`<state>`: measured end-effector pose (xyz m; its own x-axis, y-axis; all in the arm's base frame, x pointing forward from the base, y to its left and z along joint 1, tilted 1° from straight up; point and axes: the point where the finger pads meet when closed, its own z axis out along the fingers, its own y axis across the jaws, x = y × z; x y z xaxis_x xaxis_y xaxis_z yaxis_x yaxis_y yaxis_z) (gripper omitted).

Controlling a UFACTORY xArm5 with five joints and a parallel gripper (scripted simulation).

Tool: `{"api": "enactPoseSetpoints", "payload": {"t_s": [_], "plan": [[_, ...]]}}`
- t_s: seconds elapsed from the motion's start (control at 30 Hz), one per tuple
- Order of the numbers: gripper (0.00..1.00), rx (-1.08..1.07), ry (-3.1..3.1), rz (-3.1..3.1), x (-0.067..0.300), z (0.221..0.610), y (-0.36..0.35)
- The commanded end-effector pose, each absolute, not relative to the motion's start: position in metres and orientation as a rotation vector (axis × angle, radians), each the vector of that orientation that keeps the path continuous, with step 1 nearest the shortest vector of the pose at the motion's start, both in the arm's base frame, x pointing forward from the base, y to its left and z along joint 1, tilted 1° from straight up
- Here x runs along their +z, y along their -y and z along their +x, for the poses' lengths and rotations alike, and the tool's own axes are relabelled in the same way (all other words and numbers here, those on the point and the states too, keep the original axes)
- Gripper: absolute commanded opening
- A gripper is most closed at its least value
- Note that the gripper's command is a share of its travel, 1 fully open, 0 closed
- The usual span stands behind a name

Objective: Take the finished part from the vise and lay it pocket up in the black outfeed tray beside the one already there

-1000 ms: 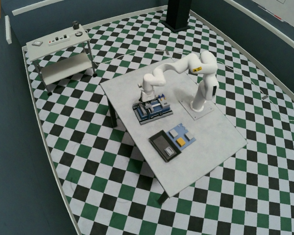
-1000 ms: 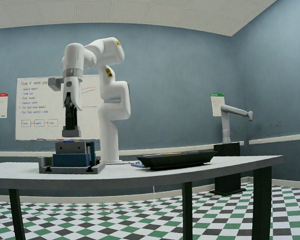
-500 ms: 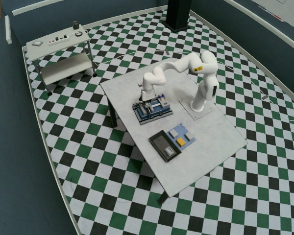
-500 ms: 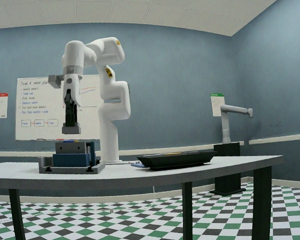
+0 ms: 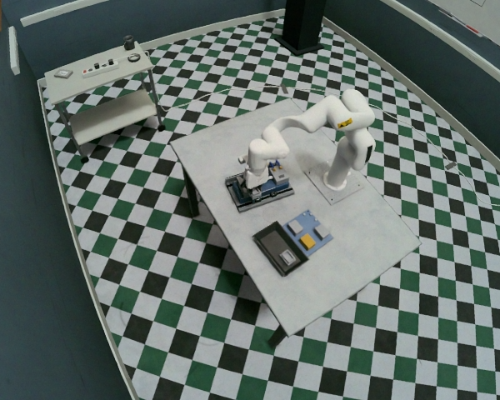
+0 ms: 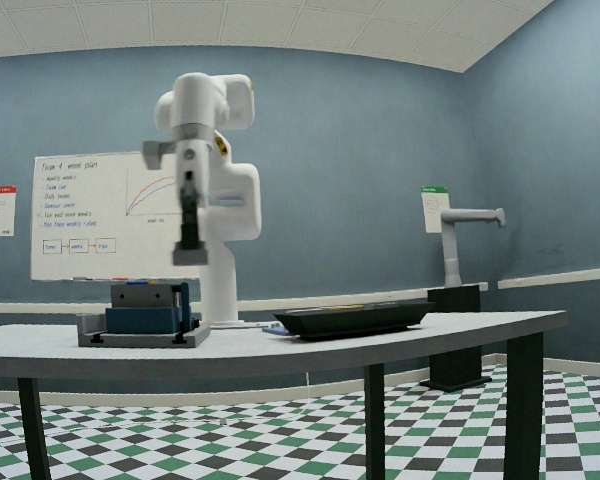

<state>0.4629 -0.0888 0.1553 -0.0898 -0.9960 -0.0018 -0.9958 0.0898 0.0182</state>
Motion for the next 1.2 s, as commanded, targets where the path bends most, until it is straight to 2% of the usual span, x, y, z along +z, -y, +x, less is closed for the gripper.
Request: {"api": "enactPoseSetpoints", "payload": {"t_s": [0.0, 0.37, 1.17], "plan": [[0.0, -0.014, 2.263, 2.166, 0.158, 0.483, 0.022], [0.0, -0.009, 2.164, 2.266, 0.158, 0.485, -0.115], [0.0, -0.009, 2.163, 2.266, 0.158, 0.485, -0.116]]}}
